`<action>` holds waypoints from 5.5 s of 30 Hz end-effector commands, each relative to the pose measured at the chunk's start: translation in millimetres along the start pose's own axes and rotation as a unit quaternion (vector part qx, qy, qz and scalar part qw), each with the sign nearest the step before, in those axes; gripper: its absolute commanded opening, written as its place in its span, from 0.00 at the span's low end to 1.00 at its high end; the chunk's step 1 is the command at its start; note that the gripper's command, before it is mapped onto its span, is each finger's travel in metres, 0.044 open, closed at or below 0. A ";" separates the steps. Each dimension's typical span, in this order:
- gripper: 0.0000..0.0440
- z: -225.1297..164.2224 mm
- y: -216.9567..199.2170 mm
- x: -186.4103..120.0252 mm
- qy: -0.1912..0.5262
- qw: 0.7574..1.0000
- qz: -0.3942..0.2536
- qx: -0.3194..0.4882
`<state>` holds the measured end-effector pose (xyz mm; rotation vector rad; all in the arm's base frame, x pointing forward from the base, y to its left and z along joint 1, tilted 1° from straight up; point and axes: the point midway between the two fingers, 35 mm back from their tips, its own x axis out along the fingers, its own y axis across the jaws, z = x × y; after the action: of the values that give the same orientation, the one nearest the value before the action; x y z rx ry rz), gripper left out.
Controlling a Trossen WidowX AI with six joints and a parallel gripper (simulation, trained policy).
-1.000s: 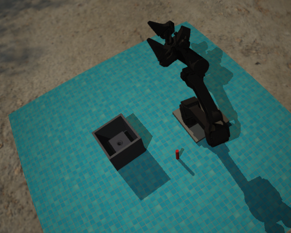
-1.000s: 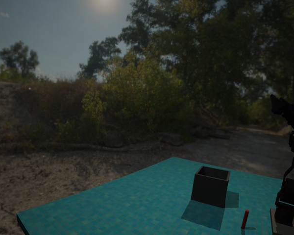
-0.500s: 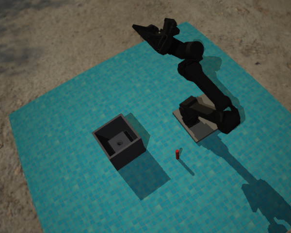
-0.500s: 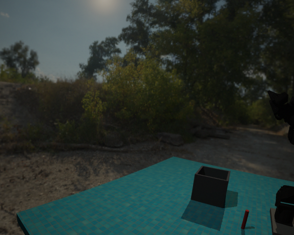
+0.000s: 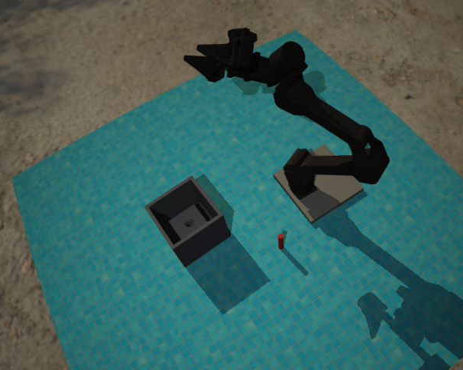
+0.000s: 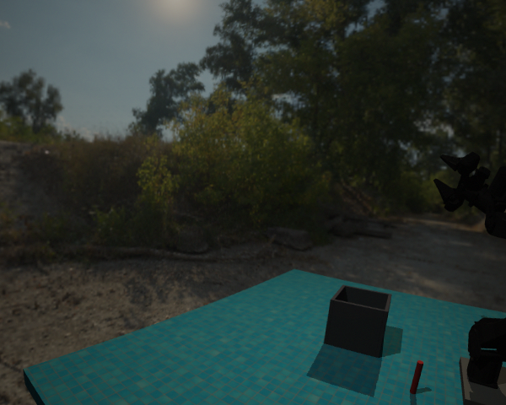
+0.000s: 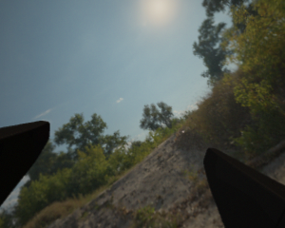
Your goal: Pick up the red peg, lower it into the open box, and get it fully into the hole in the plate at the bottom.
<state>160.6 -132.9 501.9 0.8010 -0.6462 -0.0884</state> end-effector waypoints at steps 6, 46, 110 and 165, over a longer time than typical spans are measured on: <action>1.00 -22.4 -8.0 20.7 0.056 0.992 -0.021 0.115; 0.95 -216.1 -4.4 22.0 0.358 0.762 -0.265 0.471; 0.95 -353.6 -64.9 -268.6 0.562 0.406 -0.710 0.121; 0.00 -382.1 -76.7 -268.6 0.622 0.434 -0.639 0.128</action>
<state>171.8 140.0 106.3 1.2018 1.5747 -0.7557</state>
